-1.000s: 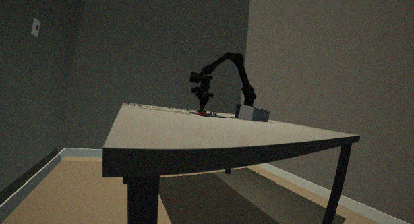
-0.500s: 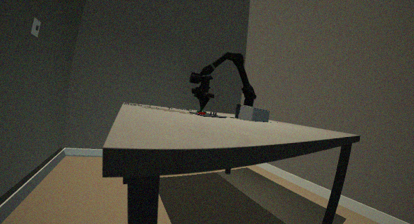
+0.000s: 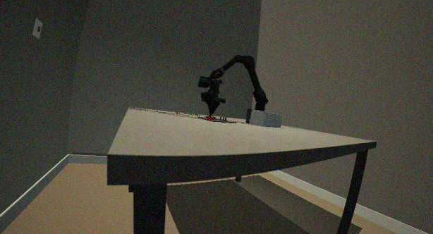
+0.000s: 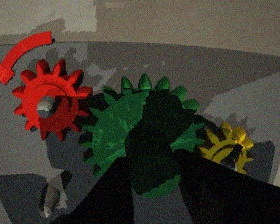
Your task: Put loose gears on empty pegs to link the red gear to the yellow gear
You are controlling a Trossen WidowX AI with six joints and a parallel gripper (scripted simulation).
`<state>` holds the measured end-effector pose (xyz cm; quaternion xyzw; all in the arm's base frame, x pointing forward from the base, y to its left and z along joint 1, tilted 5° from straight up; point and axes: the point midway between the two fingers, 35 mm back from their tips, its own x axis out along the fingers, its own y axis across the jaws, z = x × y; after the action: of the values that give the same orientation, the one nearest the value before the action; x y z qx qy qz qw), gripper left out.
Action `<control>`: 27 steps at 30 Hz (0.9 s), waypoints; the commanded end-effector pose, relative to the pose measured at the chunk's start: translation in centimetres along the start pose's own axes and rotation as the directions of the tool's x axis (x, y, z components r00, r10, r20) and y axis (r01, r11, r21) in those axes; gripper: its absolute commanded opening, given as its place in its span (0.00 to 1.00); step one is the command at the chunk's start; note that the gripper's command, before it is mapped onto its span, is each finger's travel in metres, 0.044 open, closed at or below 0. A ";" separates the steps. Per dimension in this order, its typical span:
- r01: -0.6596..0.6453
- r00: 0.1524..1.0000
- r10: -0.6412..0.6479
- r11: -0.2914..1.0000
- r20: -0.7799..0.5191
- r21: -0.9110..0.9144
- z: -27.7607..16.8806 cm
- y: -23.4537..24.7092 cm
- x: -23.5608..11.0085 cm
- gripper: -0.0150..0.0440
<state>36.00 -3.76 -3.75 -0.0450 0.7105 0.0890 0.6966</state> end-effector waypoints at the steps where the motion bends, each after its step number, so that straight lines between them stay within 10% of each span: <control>1: 0.002 1.000 -0.002 1.000 0.001 0.019 0.1 0.0 0.1 0.25; 15: 0.002 1.000 -0.002 0.990 0.001 0.140 0.0 0.0 -0.4 0.49; 24: 0.002 1.000 -0.002 0.990 0.001 0.140 0.0 0.0 -4.7 0.49; 27: 0.002 1.000 -0.003 0.991 0.006 0.135 -0.1 0.1 -7.5 0.62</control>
<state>36.16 -4.00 1.62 0.0021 0.7129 0.0399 0.7001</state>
